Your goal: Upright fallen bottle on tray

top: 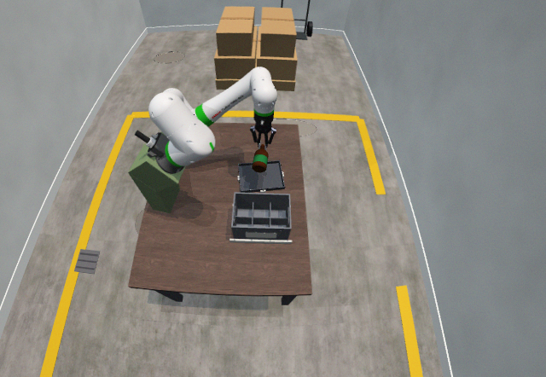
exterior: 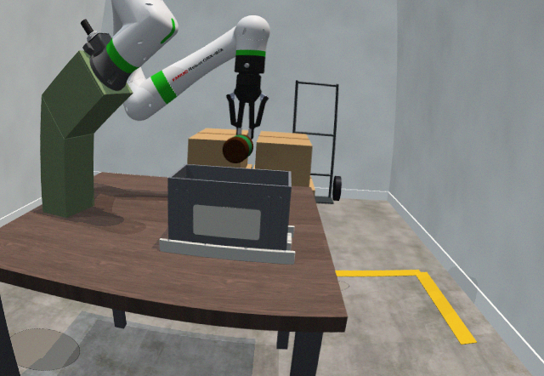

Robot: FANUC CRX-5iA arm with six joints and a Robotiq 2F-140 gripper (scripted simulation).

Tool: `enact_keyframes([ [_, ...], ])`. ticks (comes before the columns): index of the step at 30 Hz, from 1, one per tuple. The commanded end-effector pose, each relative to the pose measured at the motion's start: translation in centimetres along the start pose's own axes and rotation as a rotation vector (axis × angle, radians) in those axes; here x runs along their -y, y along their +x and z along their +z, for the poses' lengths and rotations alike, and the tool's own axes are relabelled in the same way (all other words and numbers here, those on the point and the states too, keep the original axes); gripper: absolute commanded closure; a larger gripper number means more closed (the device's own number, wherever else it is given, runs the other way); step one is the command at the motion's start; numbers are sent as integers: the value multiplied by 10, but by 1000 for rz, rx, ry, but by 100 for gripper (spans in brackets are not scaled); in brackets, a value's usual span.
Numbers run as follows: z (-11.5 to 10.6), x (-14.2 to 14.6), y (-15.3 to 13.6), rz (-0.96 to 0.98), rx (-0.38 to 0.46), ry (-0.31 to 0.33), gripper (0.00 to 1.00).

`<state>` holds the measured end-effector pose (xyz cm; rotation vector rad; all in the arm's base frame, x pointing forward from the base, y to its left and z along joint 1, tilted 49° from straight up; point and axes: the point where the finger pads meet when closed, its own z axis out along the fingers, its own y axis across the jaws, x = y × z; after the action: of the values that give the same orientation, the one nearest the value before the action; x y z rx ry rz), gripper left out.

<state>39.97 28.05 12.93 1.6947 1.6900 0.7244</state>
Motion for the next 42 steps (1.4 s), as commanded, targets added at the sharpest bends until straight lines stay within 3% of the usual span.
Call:
enact_keyframes([
  [1, 0, 0, 0, 0, 0, 0, 100],
  [17, 0, 0, 0, 15, 0, 0, 100],
  [42, 0, 0, 0, 262, 0, 0, 100],
])
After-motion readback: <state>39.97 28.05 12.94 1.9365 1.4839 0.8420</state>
